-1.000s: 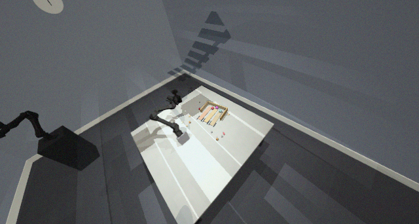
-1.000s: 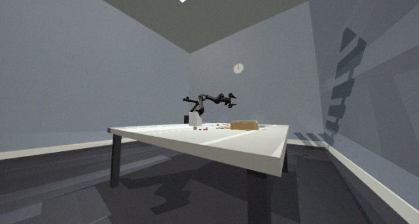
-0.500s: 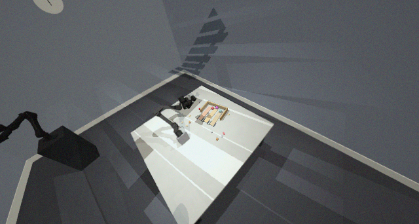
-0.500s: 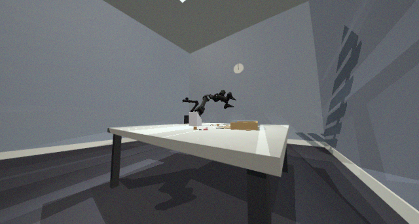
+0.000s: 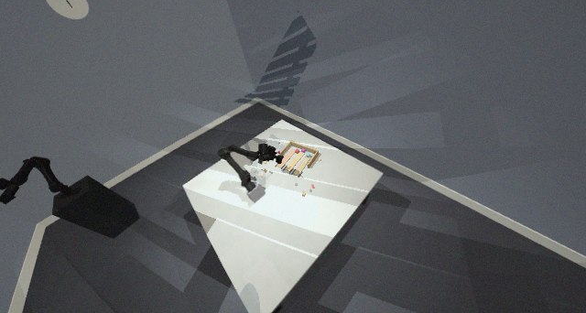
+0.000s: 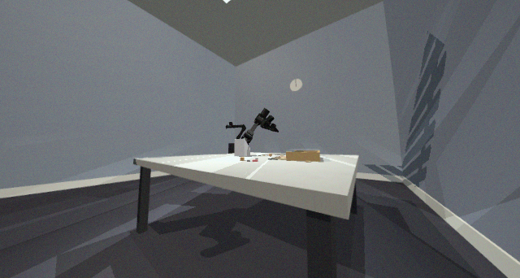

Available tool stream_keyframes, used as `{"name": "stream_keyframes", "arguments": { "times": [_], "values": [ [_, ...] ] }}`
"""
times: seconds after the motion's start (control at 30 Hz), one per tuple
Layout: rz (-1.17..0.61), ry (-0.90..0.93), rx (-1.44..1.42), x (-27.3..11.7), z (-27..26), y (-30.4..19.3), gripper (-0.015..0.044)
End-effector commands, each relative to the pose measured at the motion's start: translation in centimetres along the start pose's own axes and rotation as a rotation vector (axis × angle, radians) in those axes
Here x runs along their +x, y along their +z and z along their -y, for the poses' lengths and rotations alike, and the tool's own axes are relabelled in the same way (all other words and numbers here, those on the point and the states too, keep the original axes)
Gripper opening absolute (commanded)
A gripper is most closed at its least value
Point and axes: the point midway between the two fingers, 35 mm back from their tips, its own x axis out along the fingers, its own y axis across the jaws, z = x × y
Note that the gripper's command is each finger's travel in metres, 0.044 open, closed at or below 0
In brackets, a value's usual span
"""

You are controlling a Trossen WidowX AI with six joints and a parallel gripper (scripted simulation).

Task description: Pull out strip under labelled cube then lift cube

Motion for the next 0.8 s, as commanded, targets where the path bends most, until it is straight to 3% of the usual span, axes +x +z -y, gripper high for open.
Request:
{"name": "stream_keyframes", "arguments": {
  "times": [0.0, 0.23, 0.73, 0.77],
  "values": [
    [-0.011, 0.003, 0.070, -0.3, 0.5, -0.6, 0.0400],
    [-0.011, 0.003, 0.070, -0.3, 0.5, -0.6, 0.0400],
    [-0.451, -0.039, -0.021, 7.6, 6.9, 0.3, 0.0006],
    [-0.487, -0.034, -0.029, 8.2, 7.3, 0.1, 0.0000]
  ]
}}
